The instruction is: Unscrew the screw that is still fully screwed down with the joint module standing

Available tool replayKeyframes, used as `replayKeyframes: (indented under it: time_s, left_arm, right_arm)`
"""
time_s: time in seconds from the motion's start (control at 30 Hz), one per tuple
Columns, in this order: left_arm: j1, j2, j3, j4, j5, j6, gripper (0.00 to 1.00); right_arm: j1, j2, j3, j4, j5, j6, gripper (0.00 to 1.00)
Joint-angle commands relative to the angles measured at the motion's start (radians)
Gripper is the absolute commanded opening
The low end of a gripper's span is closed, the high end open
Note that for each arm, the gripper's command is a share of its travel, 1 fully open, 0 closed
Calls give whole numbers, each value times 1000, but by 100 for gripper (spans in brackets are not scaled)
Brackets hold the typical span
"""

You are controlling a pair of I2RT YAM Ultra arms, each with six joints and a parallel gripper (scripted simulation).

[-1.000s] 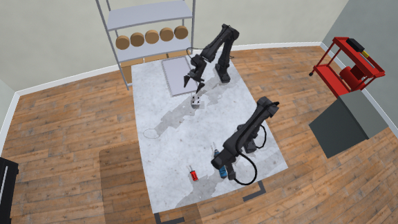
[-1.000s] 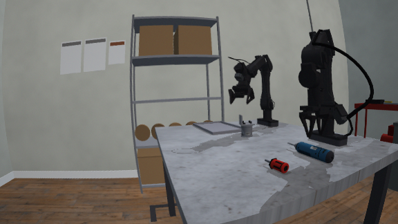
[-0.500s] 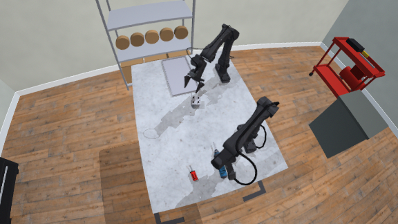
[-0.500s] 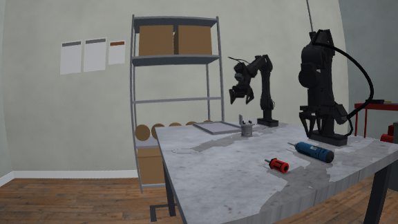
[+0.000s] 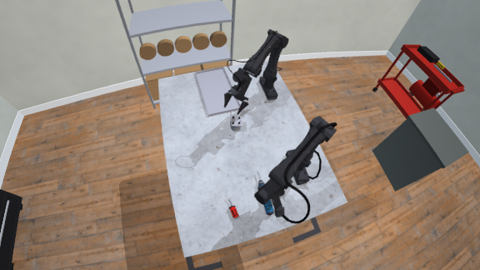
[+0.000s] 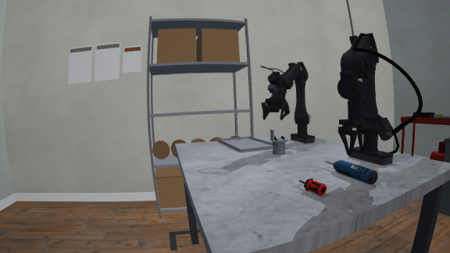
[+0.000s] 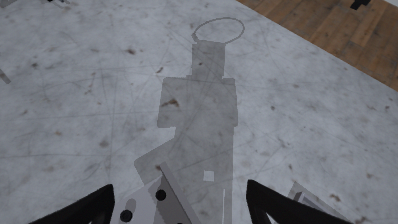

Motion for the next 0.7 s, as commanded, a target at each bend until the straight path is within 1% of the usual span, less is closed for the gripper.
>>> replayKeyframes:
  time_s: [0.0, 0.13, 0.2, 0.3, 0.33, 0.67]
  left_arm:
    - [-12, -18, 28, 6, -14, -5, 65]
    - [-12, -18, 28, 6, -14, -5, 65]
    - [-12, -18, 28, 6, -14, -5, 65]
    - [-12, -18, 28, 6, -14, -5, 65]
    - [-12, -18, 28, 6, -14, -5, 65]
    - [-12, -18, 28, 6, -14, -5, 65]
  right_arm:
    - [35, -32, -10, 28, 83, 56, 86]
    - [75, -30, -26, 40, 156, 101, 86]
    - [78, -19, 2, 41, 161, 104, 86]
    - [79, -18, 2, 40, 162, 104, 86]
    - [88, -29, -33, 44, 181, 114, 86]
    - [187, -21, -67, 85, 358, 227, 86]
